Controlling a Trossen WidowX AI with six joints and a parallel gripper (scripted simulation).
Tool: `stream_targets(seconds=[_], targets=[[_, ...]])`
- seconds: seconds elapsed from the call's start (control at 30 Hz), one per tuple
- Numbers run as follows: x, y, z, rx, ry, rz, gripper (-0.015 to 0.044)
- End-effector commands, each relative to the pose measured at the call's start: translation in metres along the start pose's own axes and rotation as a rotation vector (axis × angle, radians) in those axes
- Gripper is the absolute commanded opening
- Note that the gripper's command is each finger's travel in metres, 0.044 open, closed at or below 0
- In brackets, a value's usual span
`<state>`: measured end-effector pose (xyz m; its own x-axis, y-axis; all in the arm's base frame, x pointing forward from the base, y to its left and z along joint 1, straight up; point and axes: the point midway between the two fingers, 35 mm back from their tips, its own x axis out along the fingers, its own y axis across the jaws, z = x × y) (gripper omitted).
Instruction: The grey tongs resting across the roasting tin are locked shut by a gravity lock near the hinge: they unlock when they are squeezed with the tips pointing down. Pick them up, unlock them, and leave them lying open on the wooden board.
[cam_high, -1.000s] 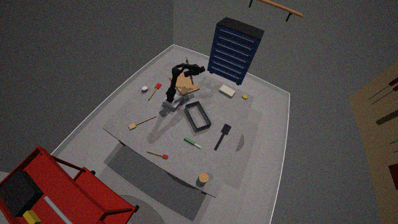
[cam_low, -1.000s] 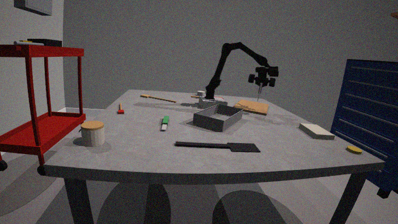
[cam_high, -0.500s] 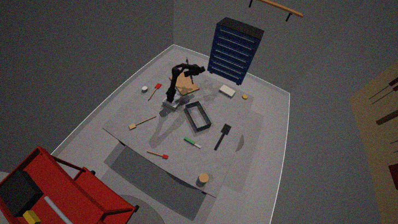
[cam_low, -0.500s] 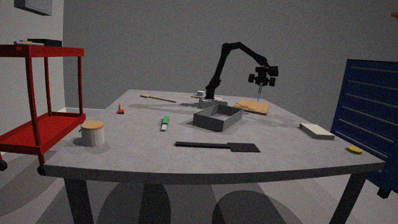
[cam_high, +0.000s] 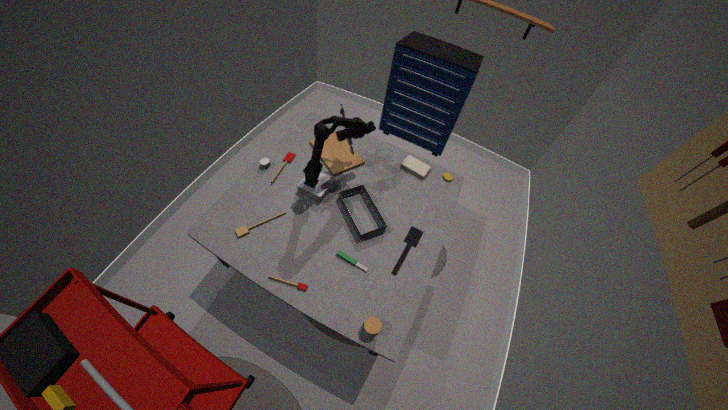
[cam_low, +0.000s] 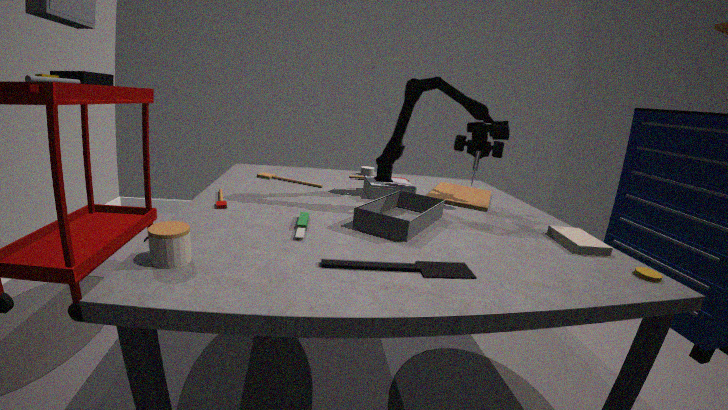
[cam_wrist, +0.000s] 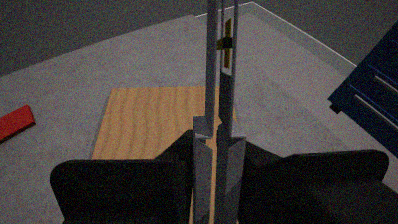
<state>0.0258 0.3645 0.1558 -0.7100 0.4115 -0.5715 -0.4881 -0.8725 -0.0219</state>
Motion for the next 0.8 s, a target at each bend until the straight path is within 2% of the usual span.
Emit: stream_targets(seconds=[0.0,0.27,0.77], targets=[[-0.001,0.000,0.002,-0.010,-0.009,-0.003,-0.0150],[0.006,0.000,-0.001,0.006,0.054,0.013,-0.0150],[0.040,0.002,-0.021,0.047,0.494,0.062,-0.0150]])
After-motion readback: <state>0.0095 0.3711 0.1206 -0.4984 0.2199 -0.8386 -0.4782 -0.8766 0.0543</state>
